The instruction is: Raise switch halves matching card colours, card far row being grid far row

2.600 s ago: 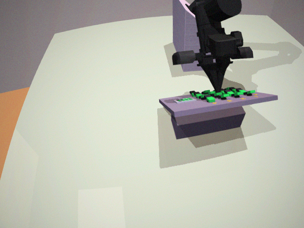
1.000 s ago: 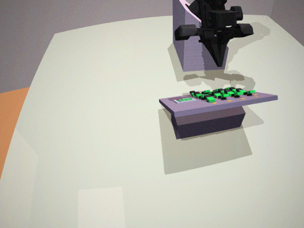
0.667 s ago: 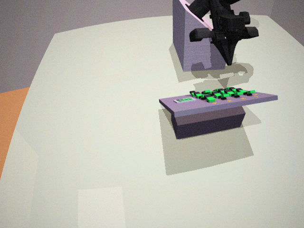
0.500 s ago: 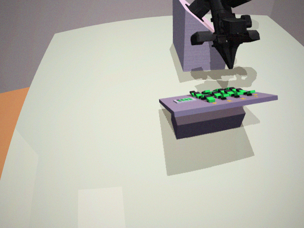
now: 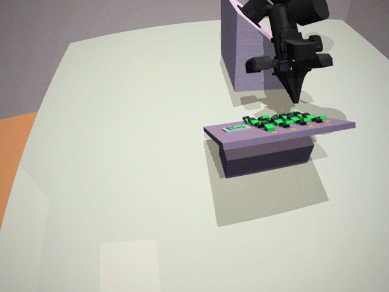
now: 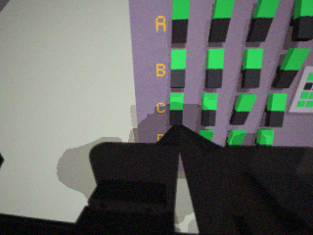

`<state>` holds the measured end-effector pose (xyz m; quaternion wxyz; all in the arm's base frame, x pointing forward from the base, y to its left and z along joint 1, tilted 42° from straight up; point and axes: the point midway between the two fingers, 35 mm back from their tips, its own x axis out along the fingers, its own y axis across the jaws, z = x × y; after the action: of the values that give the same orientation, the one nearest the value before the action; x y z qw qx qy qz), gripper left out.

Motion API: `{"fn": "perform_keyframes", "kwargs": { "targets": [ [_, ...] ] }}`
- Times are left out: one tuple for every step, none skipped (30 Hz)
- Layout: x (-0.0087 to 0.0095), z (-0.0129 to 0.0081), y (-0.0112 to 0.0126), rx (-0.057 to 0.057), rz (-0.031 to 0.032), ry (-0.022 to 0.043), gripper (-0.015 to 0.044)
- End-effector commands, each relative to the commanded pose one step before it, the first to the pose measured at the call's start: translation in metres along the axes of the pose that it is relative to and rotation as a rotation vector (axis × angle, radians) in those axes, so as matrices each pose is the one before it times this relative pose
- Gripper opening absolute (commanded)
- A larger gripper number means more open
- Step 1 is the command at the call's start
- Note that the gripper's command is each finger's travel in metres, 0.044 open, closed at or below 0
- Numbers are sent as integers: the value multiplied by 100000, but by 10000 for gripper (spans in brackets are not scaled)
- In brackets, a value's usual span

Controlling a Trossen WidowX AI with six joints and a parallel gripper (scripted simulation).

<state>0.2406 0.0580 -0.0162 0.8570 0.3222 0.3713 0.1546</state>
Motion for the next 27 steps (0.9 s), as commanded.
{"fn": "perform_keyframes", "kwargs": {
  "targets": [
    [305, 203, 2, -43, -63, -845, 0],
    [46, 2, 0, -1, -3, 4, 0],
    [67, 3, 0, -2, -4, 5, 0],
    [91, 3, 0, -2, -5, 6, 0],
    [117, 3, 0, -2, -6, 7, 0],
    [127, 2, 0, -2, -5, 6, 0],
    [135, 0, 0, -1, -3, 5, 0],
    [142, -2, 0, 0, -2, 4, 0],
    [146, -4, 0, 1, 0, 3, 0],
    [149, -7, 0, 1, 2, 1, 0],
    [149, -9, 0, 2, 4, -1, 0],
    [117, -9, 0, 3, 4, -2, 0],
    [72, -6, 0, 2, 3, -2, 0],
    [24, -2, 0, 1, 1, -1, 0],
    [0, 0, 0, 0, 0, 0, 0],
    [0, 0, 0, 0, 0, 0, 0],
    [0, 0, 0, 0, 0, 0, 0],
    [0, 0, 0, 0, 0, 0, 0],
    [0, 0, 0, 0, 0, 0, 0],
    [0, 0, 0, 0, 0, 0, 0],
    [0, 0, 0, 0, 0, 0, 0],
    [0, 0, 0, 0, 0, 0, 0],
    [0, 0, 0, 0, 0, 0, 0],
    [0, 0, 0, 0, 0, 0, 0],
    [0, 0, 0, 0, 0, 0, 0],
    [0, 0, 0, 0, 0, 0, 0],
    [0, 0, 0, 0, 0, 0, 0]
  ]
}}
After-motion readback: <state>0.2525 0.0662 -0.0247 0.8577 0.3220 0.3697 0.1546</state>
